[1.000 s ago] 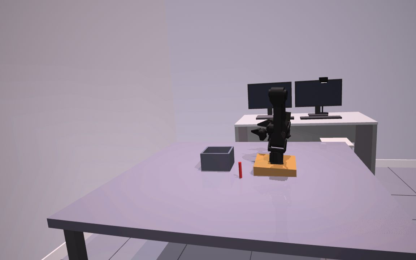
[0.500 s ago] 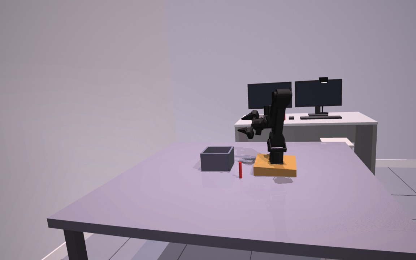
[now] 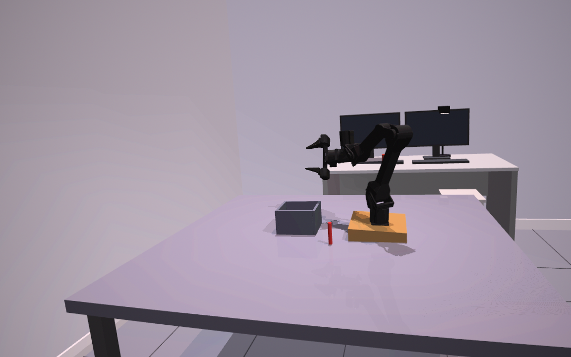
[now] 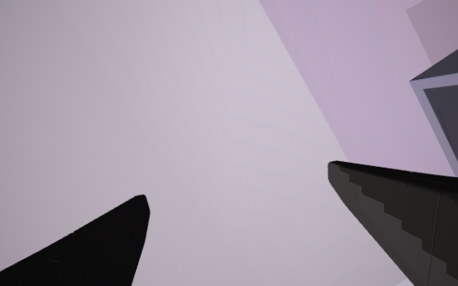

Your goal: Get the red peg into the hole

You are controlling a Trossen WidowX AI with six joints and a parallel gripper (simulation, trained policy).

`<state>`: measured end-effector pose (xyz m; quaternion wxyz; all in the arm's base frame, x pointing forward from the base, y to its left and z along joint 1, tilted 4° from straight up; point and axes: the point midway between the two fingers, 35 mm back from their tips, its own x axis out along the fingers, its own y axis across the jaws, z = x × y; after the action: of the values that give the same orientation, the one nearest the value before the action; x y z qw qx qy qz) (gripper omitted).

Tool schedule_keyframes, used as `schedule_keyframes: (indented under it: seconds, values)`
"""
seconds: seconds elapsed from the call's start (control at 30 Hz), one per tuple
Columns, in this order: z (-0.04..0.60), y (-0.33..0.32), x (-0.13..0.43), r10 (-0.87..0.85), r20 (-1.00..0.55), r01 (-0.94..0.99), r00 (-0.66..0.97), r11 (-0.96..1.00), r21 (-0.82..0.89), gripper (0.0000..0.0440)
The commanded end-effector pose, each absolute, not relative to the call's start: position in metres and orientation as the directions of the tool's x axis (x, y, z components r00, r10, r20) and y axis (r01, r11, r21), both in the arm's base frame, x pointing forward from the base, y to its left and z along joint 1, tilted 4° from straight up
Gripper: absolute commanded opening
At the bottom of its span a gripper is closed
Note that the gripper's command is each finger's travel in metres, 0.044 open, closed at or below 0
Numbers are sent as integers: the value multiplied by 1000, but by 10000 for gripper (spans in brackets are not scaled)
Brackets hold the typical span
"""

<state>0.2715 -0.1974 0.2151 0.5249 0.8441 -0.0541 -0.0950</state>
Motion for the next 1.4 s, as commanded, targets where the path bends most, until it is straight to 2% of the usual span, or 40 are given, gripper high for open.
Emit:
schedule_keyframes:
  seconds: [0.0, 0.37, 0.7, 1.03, 1.37]
  values:
    - [236, -181, 291, -159, -97, 37, 983, -341, 939, 440]
    - [281, -107, 336, -22, -149, 147, 989, -89, 985, 440]
    - [277, -27, 344, 103, -331, 324, 938, 77, 943, 440]
    - [229, 39, 318, 169, -611, 572, 774, 228, 788, 440]
    - [173, 72, 272, 130, -840, 766, 527, 355, 536, 440]
